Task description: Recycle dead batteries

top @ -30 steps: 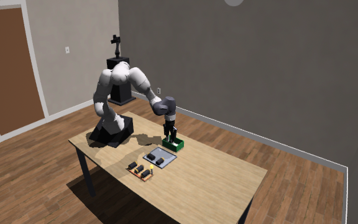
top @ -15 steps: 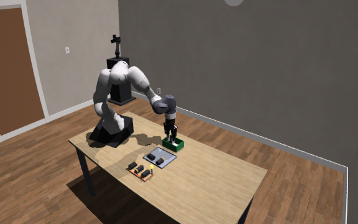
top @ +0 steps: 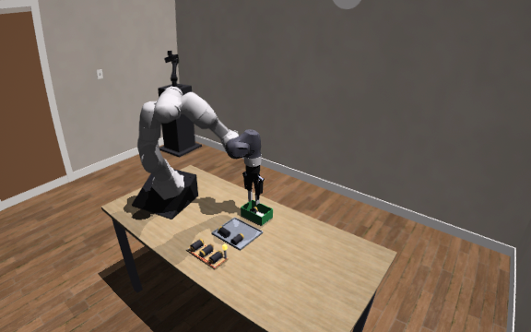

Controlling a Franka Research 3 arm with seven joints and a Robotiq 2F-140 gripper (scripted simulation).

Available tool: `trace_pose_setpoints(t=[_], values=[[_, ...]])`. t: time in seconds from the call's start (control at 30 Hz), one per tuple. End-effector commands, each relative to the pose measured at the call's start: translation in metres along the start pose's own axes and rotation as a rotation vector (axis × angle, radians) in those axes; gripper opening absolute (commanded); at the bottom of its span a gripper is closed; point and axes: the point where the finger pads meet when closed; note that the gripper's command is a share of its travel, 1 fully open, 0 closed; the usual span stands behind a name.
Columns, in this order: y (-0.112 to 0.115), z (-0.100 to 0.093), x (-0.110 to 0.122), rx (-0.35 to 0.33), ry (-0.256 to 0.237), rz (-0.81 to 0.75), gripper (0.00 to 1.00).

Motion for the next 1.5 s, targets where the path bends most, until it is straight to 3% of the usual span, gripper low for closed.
trace_pose_setpoints(t=[0.0,0.4,0.63,0.93,1.07,1.23,1.3,1.47], values=[[0.007,-0.009,-0.002,-0.024,-0.008,-0.003,0.29],[0.007,-0.013,-0.002,-0.024,-0.008,-0.003,0.29],[0.006,-0.043,-0.002,-0.024,-0.008,-0.003,0.29],[0.010,-0.044,-0.001,-0.024,-0.008,-0.003,0.29],[0.029,-0.044,0.003,-0.024,-0.008,-0.003,0.29],[0.077,-0.045,0.013,-0.024,-0.008,-0.003,0.29],[0.077,-0.045,0.013,-0.024,-0.008,-0.003,0.29],[0.135,-0.046,0.026,-0.024,-0.008,-0.003,0.29]])
Point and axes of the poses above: the point where the finger pads meet when closed, its own z axis out along the fingers, its own x axis across the jaws, y = z × x, and after that the axes turned 11 degrees about z, right-handed
